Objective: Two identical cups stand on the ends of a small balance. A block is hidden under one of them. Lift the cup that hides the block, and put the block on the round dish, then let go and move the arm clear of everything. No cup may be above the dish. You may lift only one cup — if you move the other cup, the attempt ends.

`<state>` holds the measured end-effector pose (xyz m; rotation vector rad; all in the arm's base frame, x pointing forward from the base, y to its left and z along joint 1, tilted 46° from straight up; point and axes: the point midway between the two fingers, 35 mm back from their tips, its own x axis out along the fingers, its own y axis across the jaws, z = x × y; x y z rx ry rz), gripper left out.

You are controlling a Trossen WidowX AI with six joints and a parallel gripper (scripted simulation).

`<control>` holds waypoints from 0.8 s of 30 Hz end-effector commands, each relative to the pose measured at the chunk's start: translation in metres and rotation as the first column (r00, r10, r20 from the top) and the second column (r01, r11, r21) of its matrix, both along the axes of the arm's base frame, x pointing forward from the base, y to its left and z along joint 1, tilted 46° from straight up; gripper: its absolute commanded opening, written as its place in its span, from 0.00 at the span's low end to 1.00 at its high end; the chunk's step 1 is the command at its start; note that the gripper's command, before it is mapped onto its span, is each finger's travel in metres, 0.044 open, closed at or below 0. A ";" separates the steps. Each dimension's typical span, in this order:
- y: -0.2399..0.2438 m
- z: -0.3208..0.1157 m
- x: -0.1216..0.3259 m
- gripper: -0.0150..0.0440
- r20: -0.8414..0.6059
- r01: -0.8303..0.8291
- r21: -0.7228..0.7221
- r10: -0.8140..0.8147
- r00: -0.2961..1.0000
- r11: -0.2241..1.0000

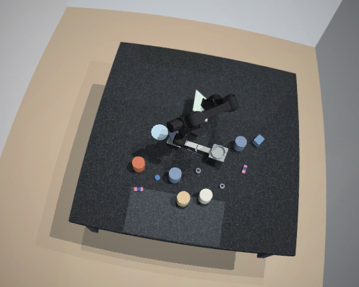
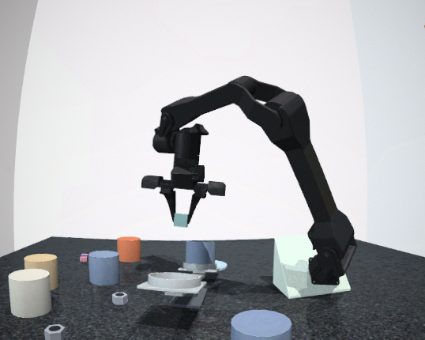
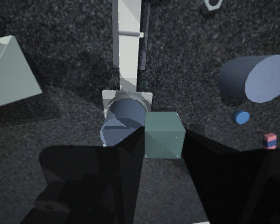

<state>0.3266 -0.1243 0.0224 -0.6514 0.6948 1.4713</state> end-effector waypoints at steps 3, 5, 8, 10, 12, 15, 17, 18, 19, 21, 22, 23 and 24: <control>-0.013 -0.024 -0.008 0.25 -0.012 -0.010 -0.003 0.010 1.000 1.000; -0.017 -0.032 -0.010 0.25 -0.017 -0.012 -0.002 0.012 1.000 1.000; -0.023 -0.043 -0.015 0.25 -0.017 -0.023 0.003 0.023 1.000 1.000; -0.026 -0.050 -0.018 0.25 -0.017 -0.030 0.007 0.030 0.999 1.000; -0.030 -0.058 -0.021 0.25 -0.016 -0.038 0.011 0.038 0.999 0.999; -0.034 -0.069 -0.026 0.25 -0.015 -0.049 0.018 0.049 0.999 0.999; -0.037 -0.076 -0.030 0.25 -0.014 -0.056 0.022 0.056 0.998 0.998; -0.039 -0.080 -0.031 0.25 -0.013 -0.060 0.025 0.060 0.998 0.998; -0.040 -0.083 -0.033 0.25 -0.013 -0.063 0.028 0.064 0.998 0.998; -0.043 -0.091 -0.037 0.25 -0.011 -0.071 0.033 0.071 0.997 0.997; -0.044 -0.094 -0.039 0.25 -0.010 -0.074 0.036 0.075 0.997 0.997; -0.046 -0.098 -0.041 0.25 -0.010 -0.078 0.038 0.079 0.997 0.996; -0.047 -0.102 -0.043 0.25 -0.009 -0.082 0.041 0.082 0.997 0.996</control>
